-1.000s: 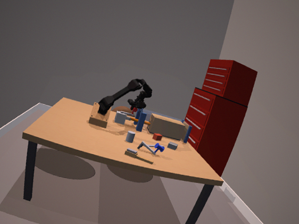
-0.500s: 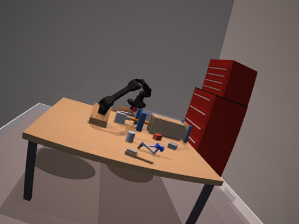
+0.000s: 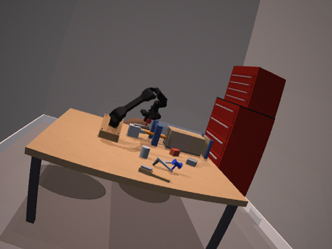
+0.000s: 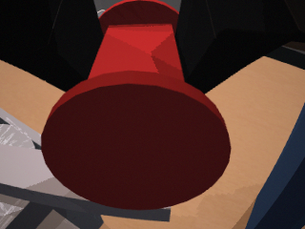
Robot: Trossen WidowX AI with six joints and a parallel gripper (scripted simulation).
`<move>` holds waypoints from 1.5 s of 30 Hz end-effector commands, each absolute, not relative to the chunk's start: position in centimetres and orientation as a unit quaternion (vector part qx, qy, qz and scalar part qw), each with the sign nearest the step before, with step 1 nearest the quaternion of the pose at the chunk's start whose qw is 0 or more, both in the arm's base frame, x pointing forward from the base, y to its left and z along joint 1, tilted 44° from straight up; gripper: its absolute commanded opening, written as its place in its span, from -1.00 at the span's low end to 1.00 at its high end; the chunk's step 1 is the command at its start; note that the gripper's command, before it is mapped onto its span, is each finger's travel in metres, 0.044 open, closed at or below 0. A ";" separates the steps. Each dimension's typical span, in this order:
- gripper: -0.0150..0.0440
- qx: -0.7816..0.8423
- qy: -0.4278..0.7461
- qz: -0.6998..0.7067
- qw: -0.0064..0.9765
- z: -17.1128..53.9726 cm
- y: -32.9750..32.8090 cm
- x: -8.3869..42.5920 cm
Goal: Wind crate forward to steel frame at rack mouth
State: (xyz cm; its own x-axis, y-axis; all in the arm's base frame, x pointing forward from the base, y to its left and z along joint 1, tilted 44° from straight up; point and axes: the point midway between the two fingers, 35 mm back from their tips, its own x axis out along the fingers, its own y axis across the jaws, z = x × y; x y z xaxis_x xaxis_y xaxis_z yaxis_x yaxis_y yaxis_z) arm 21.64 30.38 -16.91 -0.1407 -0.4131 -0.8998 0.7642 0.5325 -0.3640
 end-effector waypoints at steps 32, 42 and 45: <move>-0.49 0.146 0.615 -0.448 0.632 -19.2 32.5 17.7; -0.49 0.146 0.616 -0.448 0.632 -19.6 32.8 16.6; -0.49 0.146 0.616 -0.448 0.632 -19.7 32.8 16.3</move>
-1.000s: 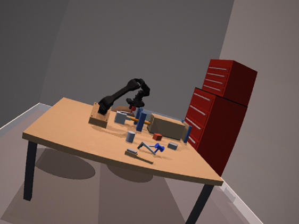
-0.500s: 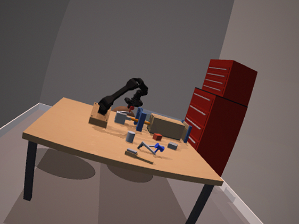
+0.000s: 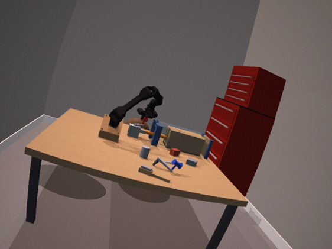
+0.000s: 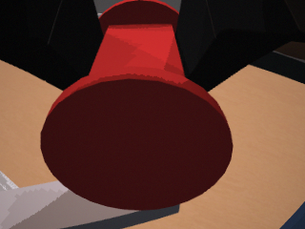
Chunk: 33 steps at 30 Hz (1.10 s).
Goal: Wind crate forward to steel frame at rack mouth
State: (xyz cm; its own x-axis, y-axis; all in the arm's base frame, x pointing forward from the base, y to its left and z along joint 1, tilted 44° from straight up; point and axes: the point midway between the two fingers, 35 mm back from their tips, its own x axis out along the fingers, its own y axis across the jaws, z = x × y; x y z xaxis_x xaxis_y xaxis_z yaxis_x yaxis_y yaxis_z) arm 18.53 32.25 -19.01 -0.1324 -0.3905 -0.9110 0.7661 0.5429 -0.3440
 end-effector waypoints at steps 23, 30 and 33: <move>-0.49 0.146 0.617 -0.448 0.631 -20.1 32.9 14.5; -0.49 0.146 0.617 -0.448 0.631 -20.1 32.9 14.3; -0.49 0.146 0.617 -0.448 0.631 -20.1 32.9 14.3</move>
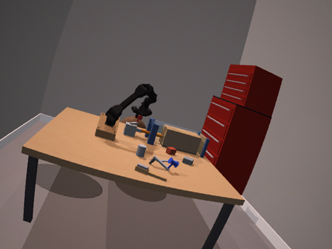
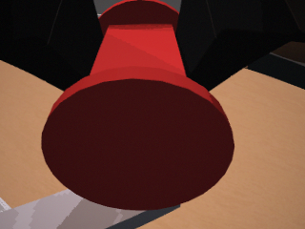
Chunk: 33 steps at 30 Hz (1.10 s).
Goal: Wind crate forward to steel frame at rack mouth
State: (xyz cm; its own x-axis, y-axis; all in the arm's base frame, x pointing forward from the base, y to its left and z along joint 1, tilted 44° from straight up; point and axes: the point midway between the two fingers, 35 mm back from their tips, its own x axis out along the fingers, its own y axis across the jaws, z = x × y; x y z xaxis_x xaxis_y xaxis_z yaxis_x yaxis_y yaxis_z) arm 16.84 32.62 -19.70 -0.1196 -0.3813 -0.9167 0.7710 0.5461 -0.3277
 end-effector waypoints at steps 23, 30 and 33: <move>-0.49 0.145 0.617 -0.448 0.630 -20.3 32.7 12.3; -0.49 0.145 0.618 -0.448 0.630 -20.2 32.6 11.4; -0.49 0.145 0.618 -0.448 0.630 -20.2 32.5 11.1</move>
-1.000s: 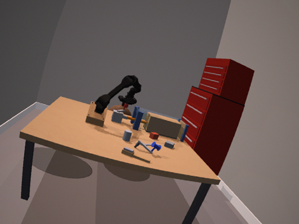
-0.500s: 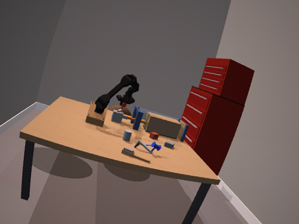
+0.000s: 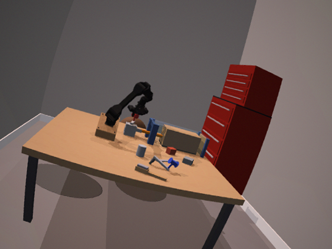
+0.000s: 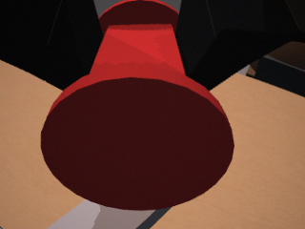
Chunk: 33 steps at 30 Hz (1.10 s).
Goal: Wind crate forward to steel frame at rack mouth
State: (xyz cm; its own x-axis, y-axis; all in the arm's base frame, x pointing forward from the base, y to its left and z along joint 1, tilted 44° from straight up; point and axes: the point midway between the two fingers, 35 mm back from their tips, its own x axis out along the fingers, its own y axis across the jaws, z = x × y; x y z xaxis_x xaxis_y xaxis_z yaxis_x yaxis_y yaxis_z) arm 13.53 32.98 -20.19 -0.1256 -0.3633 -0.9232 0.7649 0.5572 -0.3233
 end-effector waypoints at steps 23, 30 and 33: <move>-0.49 0.145 0.618 -0.448 0.630 -20.0 31.9 9.3; -0.49 0.145 0.618 -0.448 0.629 -19.9 31.6 8.7; -0.49 0.144 0.618 -0.448 0.629 -19.8 31.5 8.5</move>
State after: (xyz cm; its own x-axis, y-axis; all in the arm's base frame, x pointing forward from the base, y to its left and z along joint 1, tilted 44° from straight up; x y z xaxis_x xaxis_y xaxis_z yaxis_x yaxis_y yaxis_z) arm 10.20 32.44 -19.99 -0.1413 -0.3544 -0.9244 0.7553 0.5650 -0.3321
